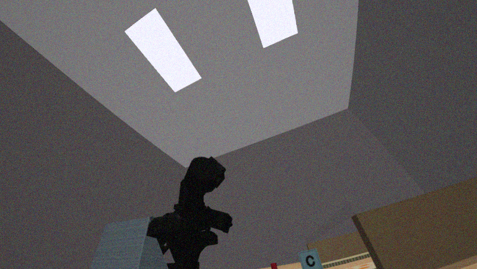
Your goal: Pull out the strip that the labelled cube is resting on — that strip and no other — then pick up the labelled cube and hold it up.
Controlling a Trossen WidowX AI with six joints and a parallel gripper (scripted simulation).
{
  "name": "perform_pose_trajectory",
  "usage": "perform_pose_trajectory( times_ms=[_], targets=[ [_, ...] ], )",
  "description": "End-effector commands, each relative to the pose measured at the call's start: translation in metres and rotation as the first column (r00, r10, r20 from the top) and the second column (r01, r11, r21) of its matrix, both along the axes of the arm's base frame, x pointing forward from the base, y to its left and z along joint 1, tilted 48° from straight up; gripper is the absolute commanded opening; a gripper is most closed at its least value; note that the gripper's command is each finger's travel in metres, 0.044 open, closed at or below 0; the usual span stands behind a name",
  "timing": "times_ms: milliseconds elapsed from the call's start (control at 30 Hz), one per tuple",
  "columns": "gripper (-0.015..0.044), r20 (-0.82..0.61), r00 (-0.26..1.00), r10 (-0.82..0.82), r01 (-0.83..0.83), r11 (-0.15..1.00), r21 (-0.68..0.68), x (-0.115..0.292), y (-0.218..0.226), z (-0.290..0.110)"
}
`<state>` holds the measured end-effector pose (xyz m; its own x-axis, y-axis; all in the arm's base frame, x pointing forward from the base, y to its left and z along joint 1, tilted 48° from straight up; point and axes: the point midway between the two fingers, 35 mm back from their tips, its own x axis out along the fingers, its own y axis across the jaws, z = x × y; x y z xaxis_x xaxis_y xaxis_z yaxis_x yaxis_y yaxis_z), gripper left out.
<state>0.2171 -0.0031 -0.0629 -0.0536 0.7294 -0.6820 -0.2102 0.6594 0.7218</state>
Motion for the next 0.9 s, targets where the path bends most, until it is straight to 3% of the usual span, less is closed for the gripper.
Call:
perform_pose_trajectory(
  times_ms=[0,867],
  targets=[
    [0.0,-0.03,0.999,0.017,-0.017,1.0,0.001,-0.0158,0.0029,-0.0032],
    [0.0,-0.03,0.999,0.017,-0.017,1.0,0.001,-0.0254,0.0008,-0.0042]
  ],
)
